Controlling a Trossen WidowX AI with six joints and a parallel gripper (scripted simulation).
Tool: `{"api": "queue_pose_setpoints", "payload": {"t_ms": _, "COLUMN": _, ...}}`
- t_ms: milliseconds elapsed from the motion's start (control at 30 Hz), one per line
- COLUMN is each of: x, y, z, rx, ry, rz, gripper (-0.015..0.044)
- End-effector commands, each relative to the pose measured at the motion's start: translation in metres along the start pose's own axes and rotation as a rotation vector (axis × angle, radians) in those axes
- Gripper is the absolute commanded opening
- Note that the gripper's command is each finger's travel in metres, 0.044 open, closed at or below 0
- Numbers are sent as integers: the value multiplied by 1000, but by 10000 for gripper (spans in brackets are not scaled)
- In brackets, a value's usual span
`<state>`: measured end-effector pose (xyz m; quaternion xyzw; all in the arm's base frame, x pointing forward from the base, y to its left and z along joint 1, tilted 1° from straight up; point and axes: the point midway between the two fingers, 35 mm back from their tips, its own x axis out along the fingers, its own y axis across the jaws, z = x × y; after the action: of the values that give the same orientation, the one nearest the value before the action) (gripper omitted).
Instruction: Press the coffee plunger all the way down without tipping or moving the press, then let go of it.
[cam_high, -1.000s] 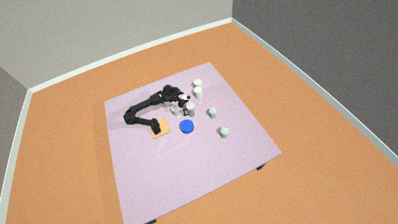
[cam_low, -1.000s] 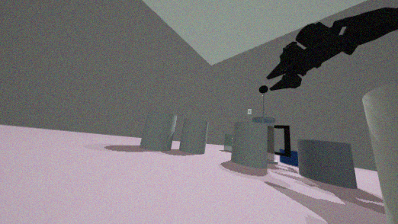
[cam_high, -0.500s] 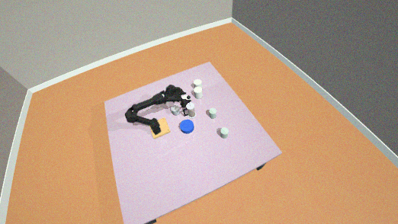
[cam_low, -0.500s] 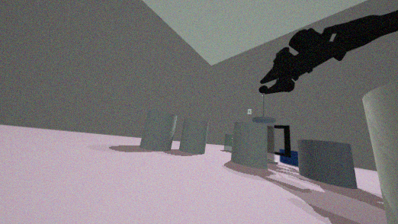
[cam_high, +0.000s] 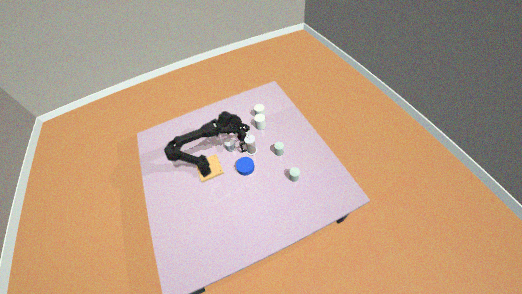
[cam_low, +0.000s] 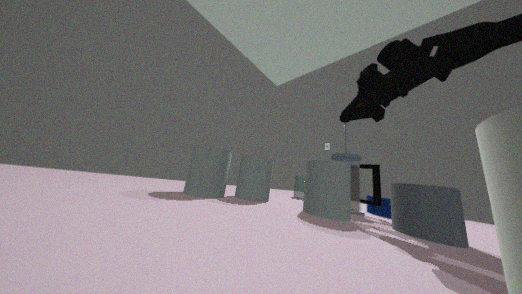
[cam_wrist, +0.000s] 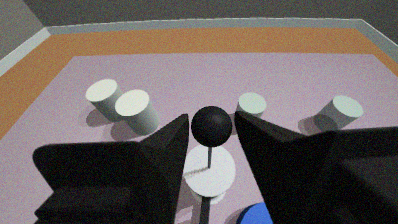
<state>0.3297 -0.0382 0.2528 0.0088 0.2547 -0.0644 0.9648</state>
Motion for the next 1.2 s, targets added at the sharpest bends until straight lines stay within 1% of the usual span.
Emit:
{"api": "queue_pose_setpoints", "payload": {"t_ms": 0, "x": 0, "y": 0, "z": 0, "rx": -1, "ry": -2, "rz": 4, "gripper": 119}}
{"api": "queue_pose_setpoints", "payload": {"t_ms": 367, "x": 2, "y": 1, "z": -2, "rx": -1, "ry": -2, "rz": 4, "gripper": 119}}
{"api": "queue_pose_setpoints", "payload": {"t_ms": 1167, "x": 26, "y": 1, "z": -32, "rx": -1, "ry": -2, "rz": 4, "gripper": 119}}
